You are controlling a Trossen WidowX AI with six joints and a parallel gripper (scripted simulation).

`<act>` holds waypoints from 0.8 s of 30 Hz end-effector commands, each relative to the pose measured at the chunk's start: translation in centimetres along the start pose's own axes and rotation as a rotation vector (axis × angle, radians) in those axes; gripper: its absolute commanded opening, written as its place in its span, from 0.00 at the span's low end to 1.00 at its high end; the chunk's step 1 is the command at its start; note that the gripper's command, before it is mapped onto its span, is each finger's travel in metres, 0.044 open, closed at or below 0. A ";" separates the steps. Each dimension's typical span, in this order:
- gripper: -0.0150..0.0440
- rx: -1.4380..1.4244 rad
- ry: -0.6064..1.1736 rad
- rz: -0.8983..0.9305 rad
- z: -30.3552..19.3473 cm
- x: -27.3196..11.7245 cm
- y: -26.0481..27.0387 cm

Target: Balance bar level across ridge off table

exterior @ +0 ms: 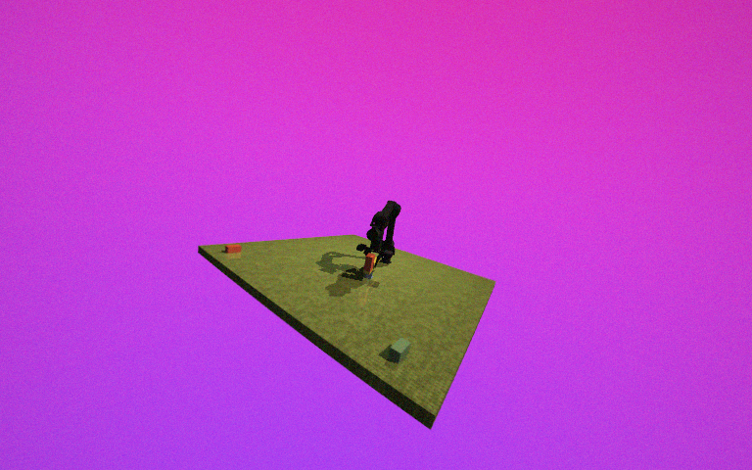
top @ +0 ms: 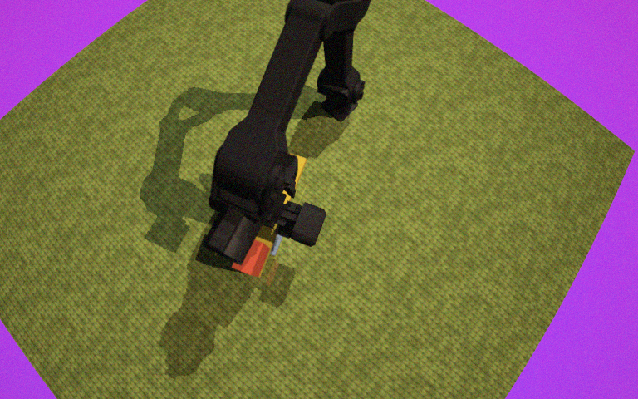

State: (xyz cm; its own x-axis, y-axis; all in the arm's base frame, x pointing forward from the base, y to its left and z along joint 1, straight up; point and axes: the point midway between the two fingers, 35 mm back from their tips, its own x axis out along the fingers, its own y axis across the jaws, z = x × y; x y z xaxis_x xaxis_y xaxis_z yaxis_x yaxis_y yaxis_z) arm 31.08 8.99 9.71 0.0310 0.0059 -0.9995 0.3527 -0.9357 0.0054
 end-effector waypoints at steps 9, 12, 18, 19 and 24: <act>0.25 -0.003 0.003 -0.003 0.0 0.1 0.0; 0.25 -0.003 0.003 -0.003 0.0 0.1 0.0; 0.25 -0.003 0.003 -0.003 0.0 0.2 0.0; 0.25 -0.003 0.003 -0.003 0.0 0.2 0.0; 0.25 -0.003 0.003 -0.003 0.0 0.2 0.0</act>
State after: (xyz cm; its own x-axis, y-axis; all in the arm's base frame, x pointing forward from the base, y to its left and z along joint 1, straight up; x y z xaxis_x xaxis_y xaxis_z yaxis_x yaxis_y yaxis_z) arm 31.04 8.99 9.56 0.0320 0.0074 -0.9995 0.3526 -0.9358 0.0044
